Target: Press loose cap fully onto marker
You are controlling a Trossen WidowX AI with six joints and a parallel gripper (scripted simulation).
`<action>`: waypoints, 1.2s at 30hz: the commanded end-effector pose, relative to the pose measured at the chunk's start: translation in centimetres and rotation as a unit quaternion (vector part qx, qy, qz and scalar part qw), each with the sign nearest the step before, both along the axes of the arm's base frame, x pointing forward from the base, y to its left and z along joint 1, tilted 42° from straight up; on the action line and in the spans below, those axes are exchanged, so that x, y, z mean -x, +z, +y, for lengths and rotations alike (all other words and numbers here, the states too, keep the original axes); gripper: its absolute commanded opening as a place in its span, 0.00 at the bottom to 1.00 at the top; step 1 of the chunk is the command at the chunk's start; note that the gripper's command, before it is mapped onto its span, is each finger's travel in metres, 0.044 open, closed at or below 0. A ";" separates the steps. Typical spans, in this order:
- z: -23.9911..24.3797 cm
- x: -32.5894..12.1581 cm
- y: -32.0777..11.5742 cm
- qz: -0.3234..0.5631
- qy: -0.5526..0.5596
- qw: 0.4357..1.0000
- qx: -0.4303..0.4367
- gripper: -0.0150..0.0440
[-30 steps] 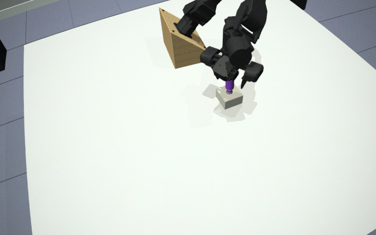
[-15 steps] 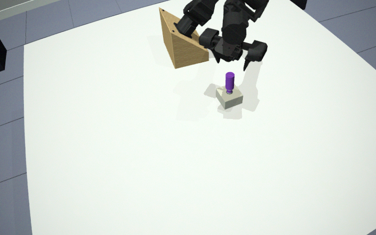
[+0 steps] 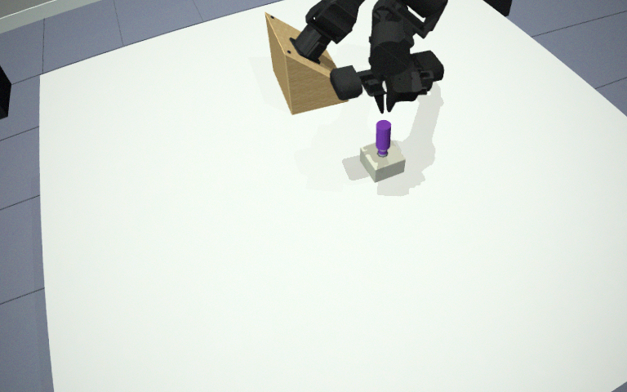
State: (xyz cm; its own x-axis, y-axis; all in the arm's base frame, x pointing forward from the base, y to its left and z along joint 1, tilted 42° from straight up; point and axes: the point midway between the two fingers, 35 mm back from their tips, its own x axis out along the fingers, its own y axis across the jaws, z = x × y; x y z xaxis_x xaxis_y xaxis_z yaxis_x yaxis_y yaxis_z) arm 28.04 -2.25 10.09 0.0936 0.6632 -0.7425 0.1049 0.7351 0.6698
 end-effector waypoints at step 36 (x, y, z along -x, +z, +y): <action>2.6 -0.2 -2.9 -0.043 0.051 0.998 0.005 0.25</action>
State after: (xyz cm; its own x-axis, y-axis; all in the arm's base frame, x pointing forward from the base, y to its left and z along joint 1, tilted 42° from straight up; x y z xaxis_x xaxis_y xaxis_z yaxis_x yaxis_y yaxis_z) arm 28.27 -0.19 7.65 0.0927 0.6600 -0.7455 -0.0290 0.7502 0.6606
